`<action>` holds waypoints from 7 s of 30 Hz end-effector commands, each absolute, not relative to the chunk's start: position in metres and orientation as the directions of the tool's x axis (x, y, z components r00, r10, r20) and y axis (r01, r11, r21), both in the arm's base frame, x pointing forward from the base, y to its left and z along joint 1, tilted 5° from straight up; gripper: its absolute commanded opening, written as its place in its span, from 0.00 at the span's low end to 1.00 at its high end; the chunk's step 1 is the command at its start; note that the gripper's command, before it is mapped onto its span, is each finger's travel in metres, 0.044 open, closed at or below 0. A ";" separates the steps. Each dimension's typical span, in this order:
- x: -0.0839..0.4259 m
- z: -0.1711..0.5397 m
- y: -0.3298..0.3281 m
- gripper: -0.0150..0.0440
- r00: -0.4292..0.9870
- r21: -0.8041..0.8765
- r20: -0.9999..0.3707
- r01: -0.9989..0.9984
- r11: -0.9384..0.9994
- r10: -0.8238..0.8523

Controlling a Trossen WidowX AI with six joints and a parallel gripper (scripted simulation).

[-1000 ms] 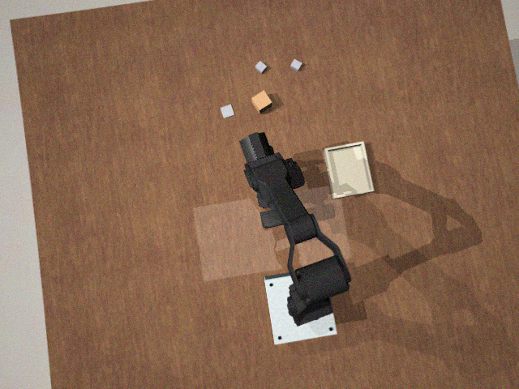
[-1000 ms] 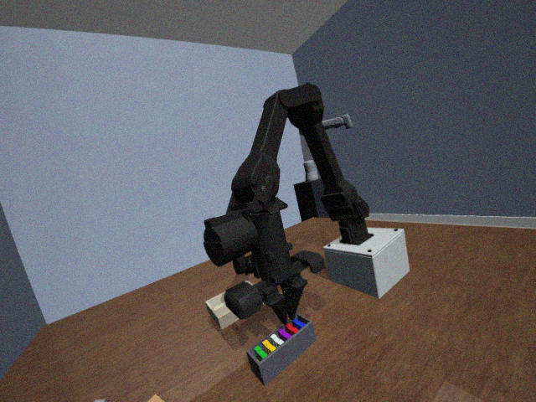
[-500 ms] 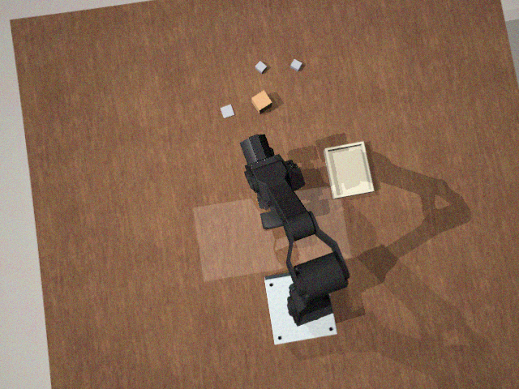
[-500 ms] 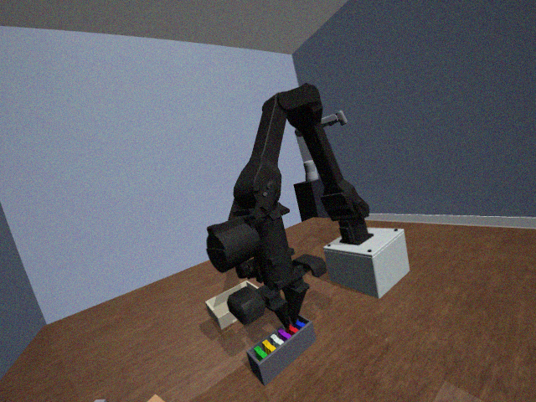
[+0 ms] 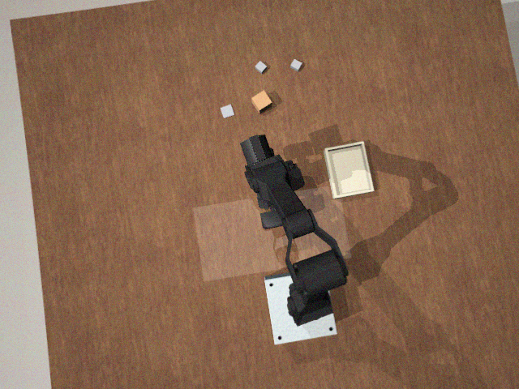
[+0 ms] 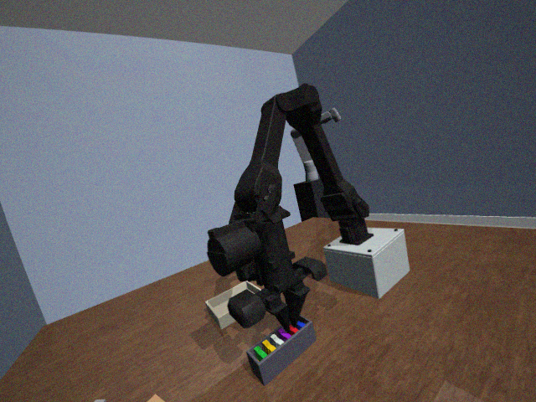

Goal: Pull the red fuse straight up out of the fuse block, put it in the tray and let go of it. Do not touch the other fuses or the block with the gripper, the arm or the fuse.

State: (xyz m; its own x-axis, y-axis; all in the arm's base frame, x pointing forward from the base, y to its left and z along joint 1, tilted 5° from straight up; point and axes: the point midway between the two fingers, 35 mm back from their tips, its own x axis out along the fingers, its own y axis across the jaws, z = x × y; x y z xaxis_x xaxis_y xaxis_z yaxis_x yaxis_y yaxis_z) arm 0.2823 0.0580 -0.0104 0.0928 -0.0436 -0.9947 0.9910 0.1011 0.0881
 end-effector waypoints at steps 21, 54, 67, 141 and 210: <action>0.282 -0.015 0.058 0.25 0.088 0.083 -0.995 0.991 0.101 -0.045; 0.281 0.001 0.059 0.25 0.088 0.083 -0.995 0.991 0.102 -0.043; 0.280 0.007 0.059 0.25 0.088 0.083 -0.995 0.991 0.103 -0.042; 0.316 0.055 -0.050 0.25 0.087 0.082 -0.995 0.991 0.104 -0.048; 0.315 0.049 -0.158 0.81 0.091 0.084 -0.994 0.991 0.104 -0.062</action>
